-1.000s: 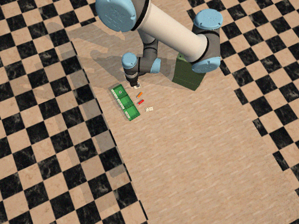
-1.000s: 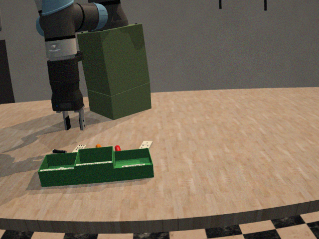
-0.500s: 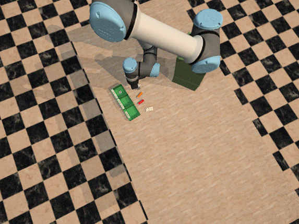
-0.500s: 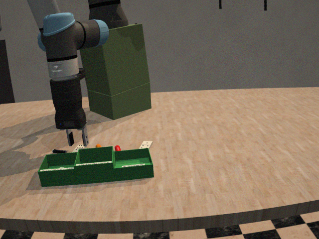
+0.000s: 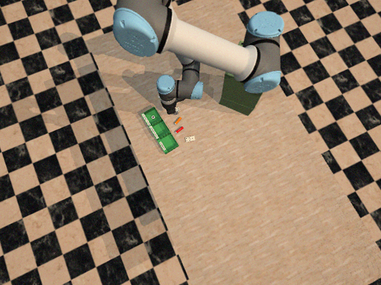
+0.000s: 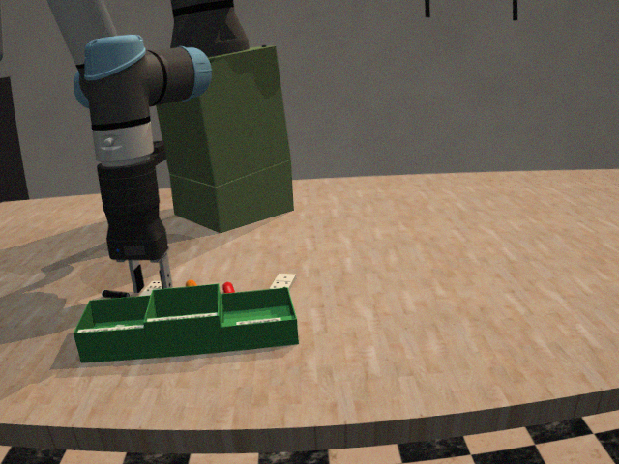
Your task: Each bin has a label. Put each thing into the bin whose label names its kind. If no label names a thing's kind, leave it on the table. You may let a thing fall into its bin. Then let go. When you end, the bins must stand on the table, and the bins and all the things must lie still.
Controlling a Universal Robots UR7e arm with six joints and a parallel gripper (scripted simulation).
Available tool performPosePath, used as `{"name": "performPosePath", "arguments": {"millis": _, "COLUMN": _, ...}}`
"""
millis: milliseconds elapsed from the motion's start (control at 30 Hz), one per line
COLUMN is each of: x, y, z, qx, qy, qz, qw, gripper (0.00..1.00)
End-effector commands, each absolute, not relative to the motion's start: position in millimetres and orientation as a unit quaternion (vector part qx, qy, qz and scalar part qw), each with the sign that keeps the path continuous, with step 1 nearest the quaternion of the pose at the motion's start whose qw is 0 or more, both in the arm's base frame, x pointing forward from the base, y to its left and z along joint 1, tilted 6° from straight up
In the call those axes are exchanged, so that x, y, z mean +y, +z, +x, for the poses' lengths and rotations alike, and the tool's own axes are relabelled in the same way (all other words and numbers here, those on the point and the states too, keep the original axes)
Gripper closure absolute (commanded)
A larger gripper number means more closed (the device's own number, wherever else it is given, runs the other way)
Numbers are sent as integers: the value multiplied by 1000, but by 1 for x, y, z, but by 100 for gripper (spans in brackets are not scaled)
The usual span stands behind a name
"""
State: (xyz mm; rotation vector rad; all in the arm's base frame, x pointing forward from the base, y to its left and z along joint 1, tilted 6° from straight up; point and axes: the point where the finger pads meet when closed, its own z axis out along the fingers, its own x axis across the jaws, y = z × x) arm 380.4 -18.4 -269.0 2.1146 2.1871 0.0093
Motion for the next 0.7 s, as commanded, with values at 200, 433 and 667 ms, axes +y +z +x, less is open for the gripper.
{"name": "performPosePath", "arguments": {"millis": 200, "x": -18, "y": -272, "z": 380, "qx": 718, "qy": 4, "qz": 694, "qw": 50, "gripper": 21}}
{"name": "performPosePath", "arguments": {"millis": 433, "x": -19, "y": -272, "z": 380, "qx": 718, "qy": 4, "qz": 694, "qw": 50, "gripper": 51}}
{"name": "performPosePath", "arguments": {"millis": 667, "x": -19, "y": -272, "z": 380, "qx": 718, "qy": 4, "qz": 694, "qw": 50, "gripper": 51}}
